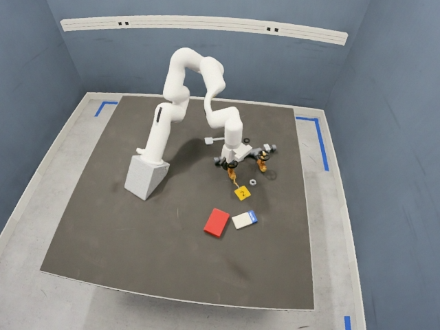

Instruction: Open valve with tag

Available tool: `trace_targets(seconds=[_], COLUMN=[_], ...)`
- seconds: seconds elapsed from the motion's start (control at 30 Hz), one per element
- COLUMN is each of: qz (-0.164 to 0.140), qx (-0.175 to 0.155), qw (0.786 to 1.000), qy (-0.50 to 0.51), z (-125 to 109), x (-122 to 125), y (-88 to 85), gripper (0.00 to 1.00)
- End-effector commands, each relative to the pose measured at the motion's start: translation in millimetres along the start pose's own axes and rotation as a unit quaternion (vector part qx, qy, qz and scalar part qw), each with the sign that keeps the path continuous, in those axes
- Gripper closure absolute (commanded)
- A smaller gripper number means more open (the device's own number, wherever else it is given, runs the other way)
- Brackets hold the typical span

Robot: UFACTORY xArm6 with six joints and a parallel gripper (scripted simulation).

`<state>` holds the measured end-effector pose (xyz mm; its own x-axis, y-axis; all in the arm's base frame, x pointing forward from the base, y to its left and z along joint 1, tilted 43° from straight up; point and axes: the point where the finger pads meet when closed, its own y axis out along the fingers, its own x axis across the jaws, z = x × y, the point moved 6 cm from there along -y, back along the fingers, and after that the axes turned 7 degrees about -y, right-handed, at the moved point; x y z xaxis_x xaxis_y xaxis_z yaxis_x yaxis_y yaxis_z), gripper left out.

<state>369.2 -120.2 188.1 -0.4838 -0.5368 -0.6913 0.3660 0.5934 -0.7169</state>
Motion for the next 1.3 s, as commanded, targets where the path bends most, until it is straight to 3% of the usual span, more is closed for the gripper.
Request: trace_targets(seconds=[0.0, 0.4, 0.53, 0.83, 0.9, 0.93, 0.97, 1.27], qz=[0.0, 0.0, 0.0, 0.004, 0.004, 0.002, 0.001, 0.0], qx=[0.002, 0.002, 0.002, 0.002, 0.002, 0.002, 0.002, 0.002], qw=[1.0, 1.0, 0.997, 0.953, 0.953, 0.931, 0.925, 0.924], qy=[0.0, 0.004, 0.082, 0.304, 0.304, 0.365, 0.381, 0.382], z=[0.9, 0.9, 0.9, 0.7, 0.7, 0.8, 0.9, 0.9], x=[-0.2, -0.2, -0.2, 0.2, 0.2, -0.1, -0.2, -0.2], y=[-0.9, -0.9, -0.9, -0.9, -0.9, -0.9, -0.9, -0.9], gripper=[0.0, 0.0, 0.0, 0.0, 0.0, 0.0, 0.0, 0.0])
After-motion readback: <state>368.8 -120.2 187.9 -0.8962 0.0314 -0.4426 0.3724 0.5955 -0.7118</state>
